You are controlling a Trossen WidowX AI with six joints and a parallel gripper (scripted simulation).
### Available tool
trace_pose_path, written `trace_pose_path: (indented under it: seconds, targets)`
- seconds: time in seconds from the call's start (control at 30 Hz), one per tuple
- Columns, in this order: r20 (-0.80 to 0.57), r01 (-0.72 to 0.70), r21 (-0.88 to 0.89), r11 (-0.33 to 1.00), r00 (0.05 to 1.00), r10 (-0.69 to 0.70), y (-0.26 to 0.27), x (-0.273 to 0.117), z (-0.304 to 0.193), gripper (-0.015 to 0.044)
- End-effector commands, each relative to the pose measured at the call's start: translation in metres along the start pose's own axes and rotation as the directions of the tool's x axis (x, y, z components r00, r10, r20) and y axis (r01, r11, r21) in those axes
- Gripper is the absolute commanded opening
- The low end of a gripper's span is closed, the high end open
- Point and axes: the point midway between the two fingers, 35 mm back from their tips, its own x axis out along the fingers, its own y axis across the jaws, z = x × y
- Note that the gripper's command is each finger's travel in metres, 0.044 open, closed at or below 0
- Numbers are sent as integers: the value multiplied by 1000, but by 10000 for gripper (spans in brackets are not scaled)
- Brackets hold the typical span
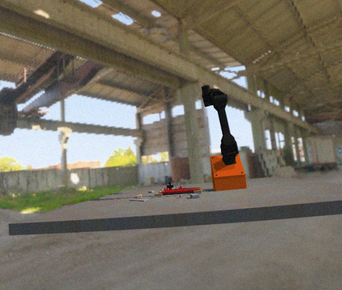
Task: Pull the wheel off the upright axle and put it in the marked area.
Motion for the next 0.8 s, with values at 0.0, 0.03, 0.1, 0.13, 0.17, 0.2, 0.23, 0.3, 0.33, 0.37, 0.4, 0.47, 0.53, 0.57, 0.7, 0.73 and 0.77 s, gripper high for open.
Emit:
trace_pose_path:
  seconds: [0.0,0.03,0.1,0.13,0.17,0.2,0.23,0.3,0.33,0.37,0.4,0.47,0.53,0.57,0.7,0.73,0.77]
  targets:
    - [-32,-91,-16,996,995,90,28,-16,-15,300]
    - [-40,-115,-21,993,993,115,36,-22,-18,300]
    - [-58,-163,-31,986,985,162,50,-32,-26,300]
    - [-67,-187,-35,982,981,184,57,-38,-30,300]
    - [-77,-210,-39,977,975,207,64,-44,-34,300]
    - [-87,-233,-43,971,969,229,71,-49,-38,300]
    - [-98,-256,-47,966,963,251,78,-55,-42,300]
    - [-121,-300,-54,952,949,292,90,-67,-50,300]
    - [-133,-322,-57,945,941,312,96,-74,-55,300]
    - [-147,-344,-58,937,931,333,103,-80,-60,300]
    - [-161,-367,-58,928,921,354,109,-86,-64,300]
    - [-191,-411,-58,910,899,394,121,-100,-74,300]
    - [-223,-452,-57,890,875,430,132,-113,-85,300]
    - [-239,-472,-56,880,862,447,137,-120,-90,300]
    - [-308,-546,-48,836,805,508,156,-149,-112,300]
    - [-326,-563,-45,825,789,521,161,-156,-118,300]
    - [-344,-580,-42,814,773,533,165,-164,-124,300]
